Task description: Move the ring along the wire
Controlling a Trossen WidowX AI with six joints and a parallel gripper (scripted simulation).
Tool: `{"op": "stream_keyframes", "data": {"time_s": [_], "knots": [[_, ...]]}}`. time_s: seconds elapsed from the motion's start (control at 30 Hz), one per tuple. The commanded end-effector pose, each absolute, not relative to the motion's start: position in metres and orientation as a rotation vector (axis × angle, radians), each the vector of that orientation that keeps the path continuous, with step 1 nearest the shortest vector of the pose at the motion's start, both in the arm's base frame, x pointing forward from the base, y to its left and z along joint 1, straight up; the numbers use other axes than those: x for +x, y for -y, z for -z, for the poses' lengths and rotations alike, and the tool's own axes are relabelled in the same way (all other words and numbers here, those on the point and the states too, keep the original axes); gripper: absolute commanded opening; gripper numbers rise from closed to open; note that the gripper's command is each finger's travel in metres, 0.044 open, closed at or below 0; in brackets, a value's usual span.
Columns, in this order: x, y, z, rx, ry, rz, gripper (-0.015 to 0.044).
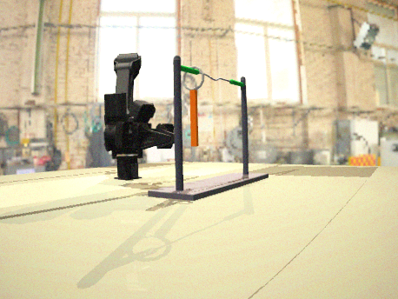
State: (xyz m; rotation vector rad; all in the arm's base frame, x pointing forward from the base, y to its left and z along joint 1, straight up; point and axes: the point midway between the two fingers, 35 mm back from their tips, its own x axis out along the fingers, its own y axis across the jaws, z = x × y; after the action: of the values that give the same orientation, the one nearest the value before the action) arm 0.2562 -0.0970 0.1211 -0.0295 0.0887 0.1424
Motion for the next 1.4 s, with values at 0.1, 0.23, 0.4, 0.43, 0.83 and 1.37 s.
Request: {"op": "stream_keyframes", "data": {"time_s": [0.1, 0.23, 0.4, 0.43, 0.83, 1.37], "knots": [[0.264, 0.096, -0.129, -0.016, -0.079, -0.134, 0.0160], [0.269, 0.096, -0.130, -0.016, -0.079, -0.134, 0.0160], [0.276, 0.096, -0.130, -0.016, -0.079, -0.134, 0.0160], [0.278, 0.096, -0.130, -0.016, -0.079, -0.134, 0.0160], [0.295, 0.094, -0.129, -0.017, -0.079, -0.134, 0.0160], [0.320, 0.089, -0.127, -0.016, -0.076, -0.134, 0.0160]]}}
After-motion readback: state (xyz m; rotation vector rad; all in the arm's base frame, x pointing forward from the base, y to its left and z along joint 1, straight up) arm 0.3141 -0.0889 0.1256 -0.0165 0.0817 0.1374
